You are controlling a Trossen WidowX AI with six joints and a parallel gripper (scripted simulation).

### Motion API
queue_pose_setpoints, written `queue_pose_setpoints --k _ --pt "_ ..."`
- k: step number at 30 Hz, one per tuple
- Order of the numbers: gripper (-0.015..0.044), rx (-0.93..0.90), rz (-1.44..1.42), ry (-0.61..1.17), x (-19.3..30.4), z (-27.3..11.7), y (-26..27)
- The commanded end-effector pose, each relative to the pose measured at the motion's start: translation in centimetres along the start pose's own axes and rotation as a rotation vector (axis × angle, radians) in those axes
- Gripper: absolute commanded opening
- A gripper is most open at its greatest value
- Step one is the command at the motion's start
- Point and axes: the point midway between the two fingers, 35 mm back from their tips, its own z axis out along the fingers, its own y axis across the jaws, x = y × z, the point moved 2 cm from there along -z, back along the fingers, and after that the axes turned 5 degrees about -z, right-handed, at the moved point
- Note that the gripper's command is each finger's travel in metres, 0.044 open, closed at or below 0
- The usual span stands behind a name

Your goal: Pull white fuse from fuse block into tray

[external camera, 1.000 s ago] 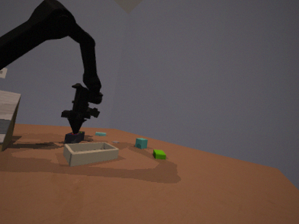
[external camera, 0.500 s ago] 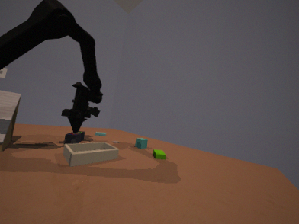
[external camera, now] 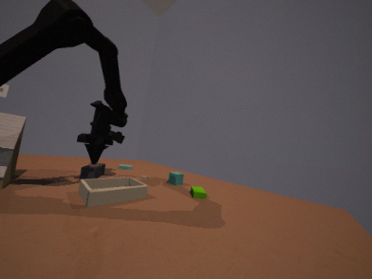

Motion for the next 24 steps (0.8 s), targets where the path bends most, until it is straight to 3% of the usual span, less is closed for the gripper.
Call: queue_pose_setpoints --k 1,24 --pt "0.0 -0.005 0.003 -0.003 0.0 -0.4 0.1" --pt "0.0 -0.004 0.001 -0.003 0.0 -1.5 0.1"
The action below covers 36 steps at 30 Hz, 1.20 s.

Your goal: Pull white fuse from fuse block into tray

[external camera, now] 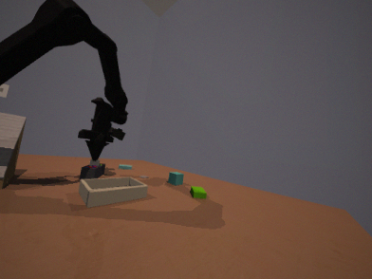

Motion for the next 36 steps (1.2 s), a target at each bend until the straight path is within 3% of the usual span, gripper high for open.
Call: queue_pose_setpoints --k 1,36 --pt "0.0 -0.005 0.003 -0.001 0.0 -0.4 0.1" --pt "0.0 -0.005 0.001 -0.001 0.0 -3.2 0.1"
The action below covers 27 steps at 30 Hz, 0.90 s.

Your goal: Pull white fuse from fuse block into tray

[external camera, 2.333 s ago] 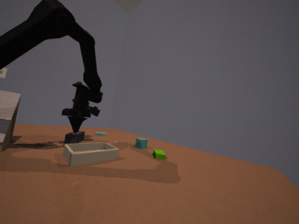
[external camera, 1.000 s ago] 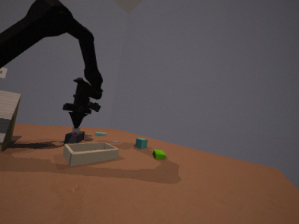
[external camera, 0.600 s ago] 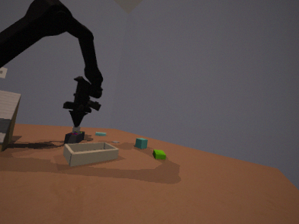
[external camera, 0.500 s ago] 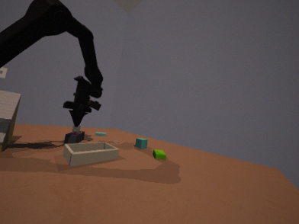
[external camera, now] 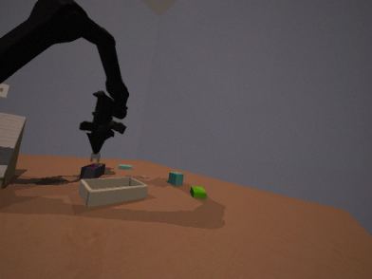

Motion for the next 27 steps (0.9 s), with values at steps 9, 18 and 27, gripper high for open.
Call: queue_pose_setpoints --k 9,18,27 --pt "0.0 -0.01 0.003 -0.002 -0.4 -1.2 -0.3" --pt "0.0 -0.025 0.0 0.003 -4.6 -1.3 -5.6" --pt "0.0 -0.02 0.001 -0.002 -7.7 -1.3 -12.1"
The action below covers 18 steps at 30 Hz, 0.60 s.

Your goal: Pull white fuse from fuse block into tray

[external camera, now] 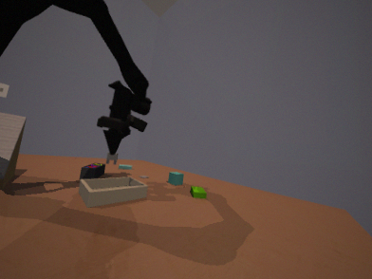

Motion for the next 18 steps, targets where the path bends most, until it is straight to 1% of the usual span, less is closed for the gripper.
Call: queue_pose_setpoints --k 1,8,18 --pt "0.0 0.004 0.006 -0.01 -1.3 -0.2 -3.3" --pt "0.0 0.023 0.009 -0.015 -2.4 -0.3 -8.3" --pt "0.0 0.023 0.009 -0.015 -2.5 0.4 -8.4"
